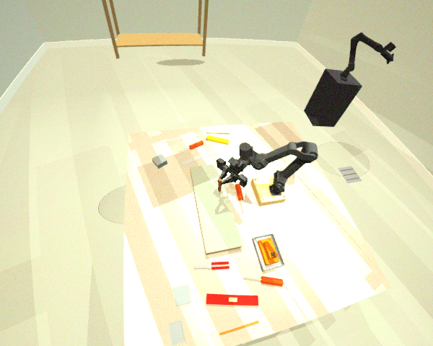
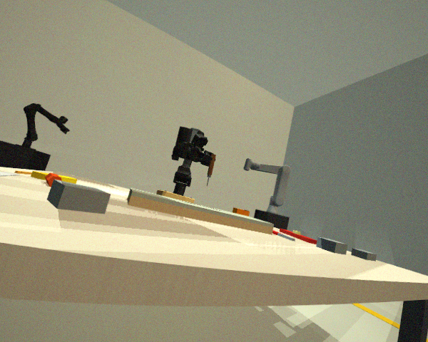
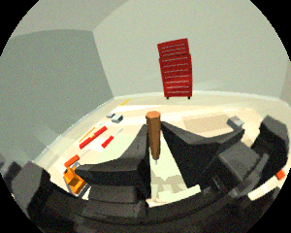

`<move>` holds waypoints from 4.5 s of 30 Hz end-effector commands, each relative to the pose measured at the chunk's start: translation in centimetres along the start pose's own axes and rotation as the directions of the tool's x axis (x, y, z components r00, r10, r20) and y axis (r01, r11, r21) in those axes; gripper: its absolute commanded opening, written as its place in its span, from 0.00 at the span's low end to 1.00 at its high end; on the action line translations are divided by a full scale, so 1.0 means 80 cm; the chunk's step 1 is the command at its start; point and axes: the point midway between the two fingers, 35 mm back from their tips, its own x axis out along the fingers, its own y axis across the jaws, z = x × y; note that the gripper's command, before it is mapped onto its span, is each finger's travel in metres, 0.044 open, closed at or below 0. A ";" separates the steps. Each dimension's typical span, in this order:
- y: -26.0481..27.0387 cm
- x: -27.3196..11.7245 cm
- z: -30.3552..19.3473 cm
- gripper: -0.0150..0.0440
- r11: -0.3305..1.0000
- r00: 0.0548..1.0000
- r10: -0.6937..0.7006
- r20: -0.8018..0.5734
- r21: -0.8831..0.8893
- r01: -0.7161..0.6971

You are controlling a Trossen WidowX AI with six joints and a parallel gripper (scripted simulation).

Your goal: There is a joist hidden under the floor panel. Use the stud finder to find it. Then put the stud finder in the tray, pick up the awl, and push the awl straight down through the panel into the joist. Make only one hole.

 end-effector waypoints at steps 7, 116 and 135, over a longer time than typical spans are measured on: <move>0.038 0.049 -0.016 0.25 0.974 0.980 0.198 0.001 -0.110 -0.197; 0.036 0.066 -0.111 0.25 0.967 0.974 0.226 -0.001 -0.123 -0.225; 0.036 0.066 -0.111 0.25 0.967 0.974 0.226 -0.001 -0.123 -0.225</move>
